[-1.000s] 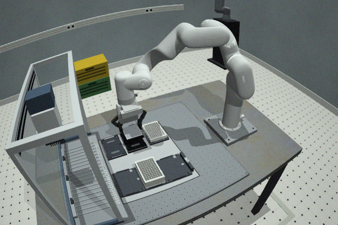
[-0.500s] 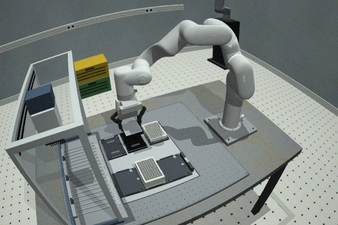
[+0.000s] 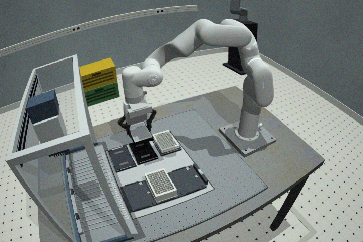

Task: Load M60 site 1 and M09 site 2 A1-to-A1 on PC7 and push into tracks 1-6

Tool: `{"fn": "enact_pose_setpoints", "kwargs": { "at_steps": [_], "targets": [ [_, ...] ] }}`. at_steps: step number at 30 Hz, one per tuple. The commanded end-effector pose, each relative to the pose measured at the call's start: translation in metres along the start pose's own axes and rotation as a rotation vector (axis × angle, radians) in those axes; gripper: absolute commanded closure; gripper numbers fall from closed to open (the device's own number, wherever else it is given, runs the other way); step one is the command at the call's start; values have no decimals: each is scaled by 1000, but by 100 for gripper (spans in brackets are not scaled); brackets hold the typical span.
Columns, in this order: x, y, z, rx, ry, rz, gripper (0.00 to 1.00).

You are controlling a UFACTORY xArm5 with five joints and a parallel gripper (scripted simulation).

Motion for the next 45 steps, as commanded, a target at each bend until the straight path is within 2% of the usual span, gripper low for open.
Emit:
{"fn": "enact_pose_setpoints", "kwargs": {
  "at_steps": [1,7,17,45],
  "targets": [
    [9,1,0,0,3,-6,100],
    [18,1,0,0,3,-6,100],
    [18,1,0,0,3,-6,100],
    [18,-69,103,-20,4,-5,100]
  ]
}}
Point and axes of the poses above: the point where the finger pads meet when closed, its own x axis back along the fingers, its own y axis across the jaws, z = x × y, the point moved 8 cm from there along x, back along the fingers, and after that the axes turned 13 degrees about -x, right-handed, at the moved point
